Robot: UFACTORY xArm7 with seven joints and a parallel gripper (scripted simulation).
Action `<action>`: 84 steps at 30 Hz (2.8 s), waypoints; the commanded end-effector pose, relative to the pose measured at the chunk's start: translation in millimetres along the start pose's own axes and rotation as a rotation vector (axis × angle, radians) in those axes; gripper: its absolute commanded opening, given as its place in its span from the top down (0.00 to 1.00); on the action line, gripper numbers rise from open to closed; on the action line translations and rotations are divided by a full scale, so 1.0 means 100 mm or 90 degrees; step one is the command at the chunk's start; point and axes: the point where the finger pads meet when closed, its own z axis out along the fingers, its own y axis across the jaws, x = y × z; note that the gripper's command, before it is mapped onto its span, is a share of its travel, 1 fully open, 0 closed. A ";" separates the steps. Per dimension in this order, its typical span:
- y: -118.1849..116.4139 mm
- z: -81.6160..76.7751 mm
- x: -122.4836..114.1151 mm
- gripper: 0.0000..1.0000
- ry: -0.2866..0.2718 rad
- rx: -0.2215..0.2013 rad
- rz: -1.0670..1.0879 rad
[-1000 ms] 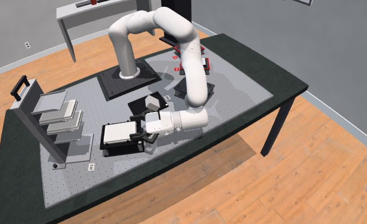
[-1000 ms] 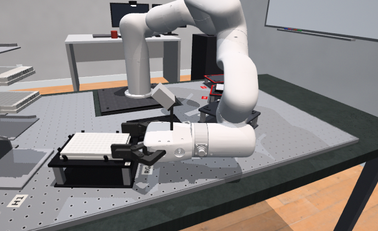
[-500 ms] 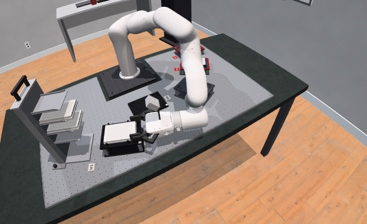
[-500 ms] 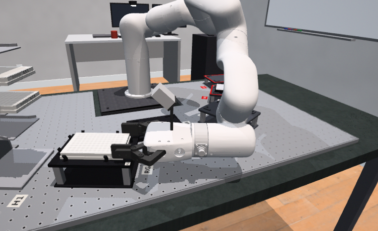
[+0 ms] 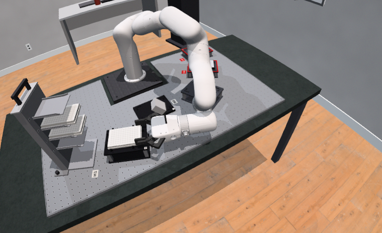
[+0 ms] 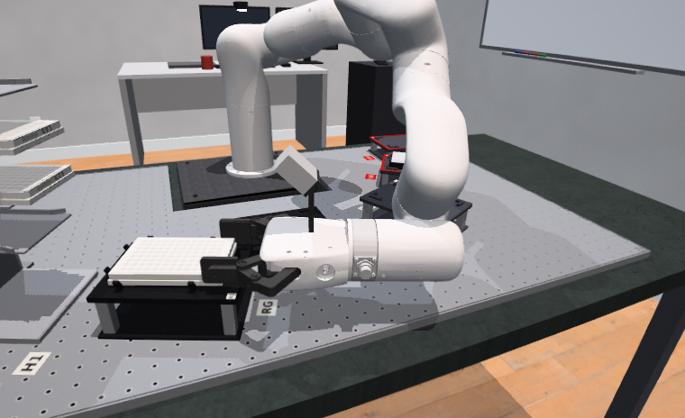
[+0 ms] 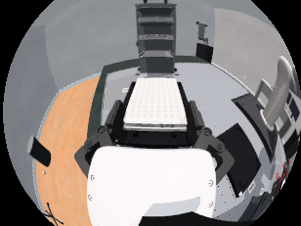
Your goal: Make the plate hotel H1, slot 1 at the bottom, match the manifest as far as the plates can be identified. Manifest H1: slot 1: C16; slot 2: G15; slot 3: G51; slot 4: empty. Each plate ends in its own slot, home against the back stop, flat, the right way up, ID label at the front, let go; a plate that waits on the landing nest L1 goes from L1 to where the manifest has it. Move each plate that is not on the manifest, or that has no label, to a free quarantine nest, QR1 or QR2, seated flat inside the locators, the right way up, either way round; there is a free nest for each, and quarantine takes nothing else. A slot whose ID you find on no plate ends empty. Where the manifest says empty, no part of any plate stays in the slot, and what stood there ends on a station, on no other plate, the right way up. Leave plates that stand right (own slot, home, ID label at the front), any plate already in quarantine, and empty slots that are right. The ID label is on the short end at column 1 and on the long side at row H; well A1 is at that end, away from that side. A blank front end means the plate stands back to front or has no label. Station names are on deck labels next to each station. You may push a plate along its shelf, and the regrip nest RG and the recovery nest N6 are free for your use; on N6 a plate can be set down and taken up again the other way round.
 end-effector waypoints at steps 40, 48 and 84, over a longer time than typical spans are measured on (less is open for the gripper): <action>-0.01 0.00 0.31 1.00 -0.001 0.000 0.003; -0.01 0.00 0.41 1.00 -0.001 0.000 0.003; -0.01 0.20 0.49 1.00 -0.001 0.000 0.002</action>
